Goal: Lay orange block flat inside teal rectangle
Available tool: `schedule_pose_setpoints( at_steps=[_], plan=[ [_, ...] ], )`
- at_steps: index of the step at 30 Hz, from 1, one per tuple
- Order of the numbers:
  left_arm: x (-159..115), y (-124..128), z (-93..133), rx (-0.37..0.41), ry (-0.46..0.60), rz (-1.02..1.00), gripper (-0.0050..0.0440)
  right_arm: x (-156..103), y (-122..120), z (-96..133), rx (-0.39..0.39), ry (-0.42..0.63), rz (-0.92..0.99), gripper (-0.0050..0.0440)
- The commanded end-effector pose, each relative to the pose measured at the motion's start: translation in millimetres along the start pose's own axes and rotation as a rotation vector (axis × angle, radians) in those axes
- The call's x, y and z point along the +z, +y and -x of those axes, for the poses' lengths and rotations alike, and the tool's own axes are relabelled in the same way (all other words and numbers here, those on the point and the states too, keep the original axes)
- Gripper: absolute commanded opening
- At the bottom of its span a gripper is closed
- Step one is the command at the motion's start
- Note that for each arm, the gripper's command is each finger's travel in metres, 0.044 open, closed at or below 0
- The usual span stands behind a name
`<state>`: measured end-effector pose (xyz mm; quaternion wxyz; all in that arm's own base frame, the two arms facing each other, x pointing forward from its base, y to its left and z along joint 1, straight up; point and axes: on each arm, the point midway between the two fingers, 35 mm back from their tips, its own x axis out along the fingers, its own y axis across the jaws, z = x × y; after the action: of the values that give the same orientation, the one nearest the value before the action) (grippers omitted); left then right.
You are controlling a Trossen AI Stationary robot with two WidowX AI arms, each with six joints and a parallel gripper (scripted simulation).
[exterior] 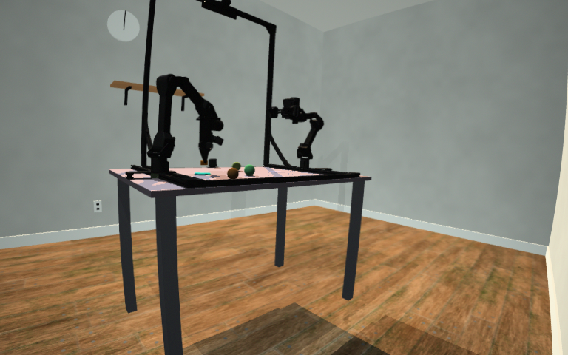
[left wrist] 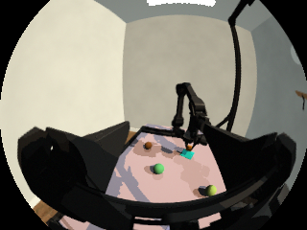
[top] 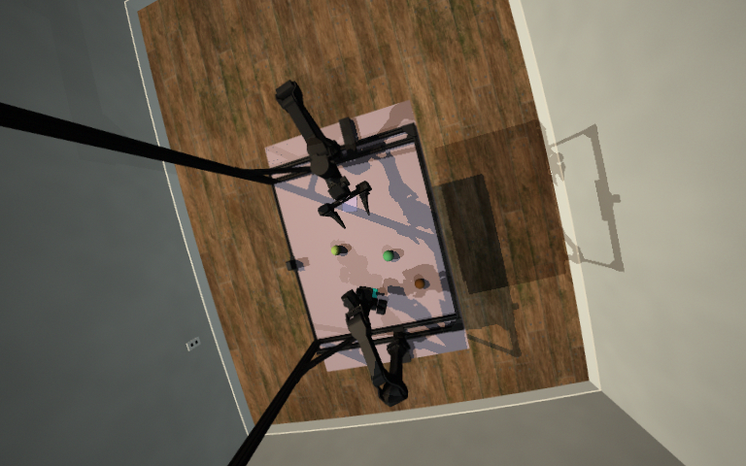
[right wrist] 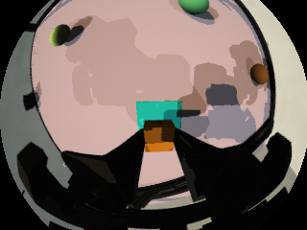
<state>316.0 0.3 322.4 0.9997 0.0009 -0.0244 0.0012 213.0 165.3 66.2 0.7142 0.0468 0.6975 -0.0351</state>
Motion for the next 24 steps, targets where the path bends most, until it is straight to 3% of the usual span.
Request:
schedule_pose_setpoints(
  at_steps=[1,24],
  plan=[
    [0.5,-0.3,0.2,-0.002,-0.001,0.002,0.0440,-4.7,-3.9,-20.6,-0.018,0.022,-0.009,0.0000],
    [0.5,-0.3,0.2,-0.002,-0.001,0.002,0.0440,-5.9,-5.1,-39.9,-0.018,0.022,-0.004,0.0000]
  ],
)
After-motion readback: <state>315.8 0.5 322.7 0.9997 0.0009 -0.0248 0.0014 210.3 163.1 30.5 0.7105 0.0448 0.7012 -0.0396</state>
